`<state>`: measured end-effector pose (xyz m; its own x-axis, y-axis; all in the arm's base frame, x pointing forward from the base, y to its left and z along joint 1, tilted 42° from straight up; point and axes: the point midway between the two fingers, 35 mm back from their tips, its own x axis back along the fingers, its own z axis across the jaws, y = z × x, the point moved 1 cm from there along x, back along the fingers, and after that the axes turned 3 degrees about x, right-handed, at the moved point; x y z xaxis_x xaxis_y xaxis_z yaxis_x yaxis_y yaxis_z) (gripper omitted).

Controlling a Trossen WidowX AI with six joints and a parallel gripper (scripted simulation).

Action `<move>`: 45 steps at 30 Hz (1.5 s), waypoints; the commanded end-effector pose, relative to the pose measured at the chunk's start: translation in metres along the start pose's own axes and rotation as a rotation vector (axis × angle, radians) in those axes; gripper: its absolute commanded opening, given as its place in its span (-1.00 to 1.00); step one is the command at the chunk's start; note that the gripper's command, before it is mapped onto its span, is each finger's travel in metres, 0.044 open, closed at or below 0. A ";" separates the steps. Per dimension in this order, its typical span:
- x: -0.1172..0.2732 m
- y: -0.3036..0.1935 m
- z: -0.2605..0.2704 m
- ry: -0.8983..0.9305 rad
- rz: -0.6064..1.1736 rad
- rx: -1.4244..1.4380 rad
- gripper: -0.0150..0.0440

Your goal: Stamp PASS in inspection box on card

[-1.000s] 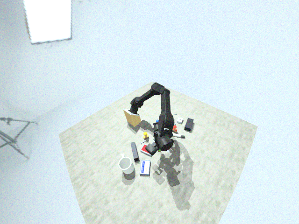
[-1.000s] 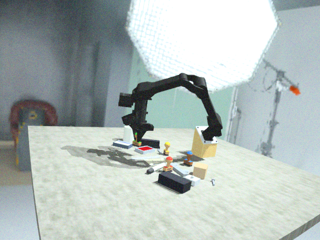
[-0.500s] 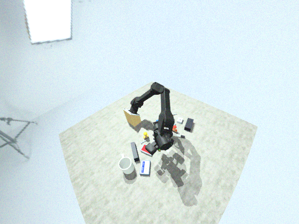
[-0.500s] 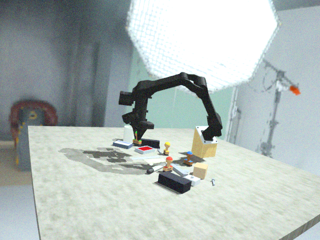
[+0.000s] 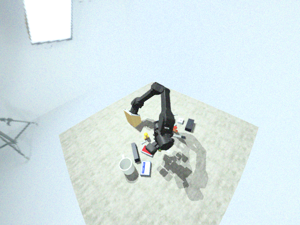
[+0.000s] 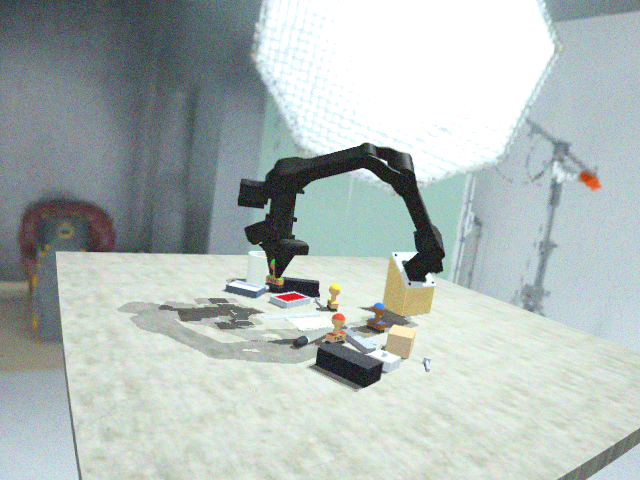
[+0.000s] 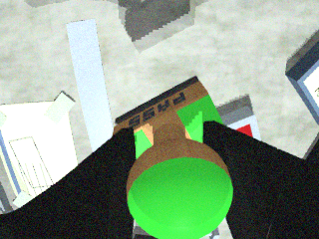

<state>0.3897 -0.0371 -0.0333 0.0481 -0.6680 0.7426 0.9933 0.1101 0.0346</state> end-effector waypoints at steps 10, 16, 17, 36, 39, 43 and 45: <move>0.009 0.001 0.000 -0.007 -0.008 0.008 -0.49; 0.010 -0.020 -0.015 -0.011 -0.007 0.006 -0.49; 0.011 -0.024 -0.018 -0.012 -0.007 0.006 -0.49; 0.007 -0.082 -0.046 -0.011 -0.004 0.004 -0.49; 0.005 -0.082 -0.047 -0.011 -0.004 0.003 -0.49; 0.002 -0.082 -0.047 -0.011 -0.004 0.003 -0.49; 0.001 -0.082 -0.047 -0.011 -0.004 0.003 -0.49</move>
<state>0.3138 -0.0826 -0.0657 0.0445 -0.6604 0.7496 0.9928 0.1128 0.0405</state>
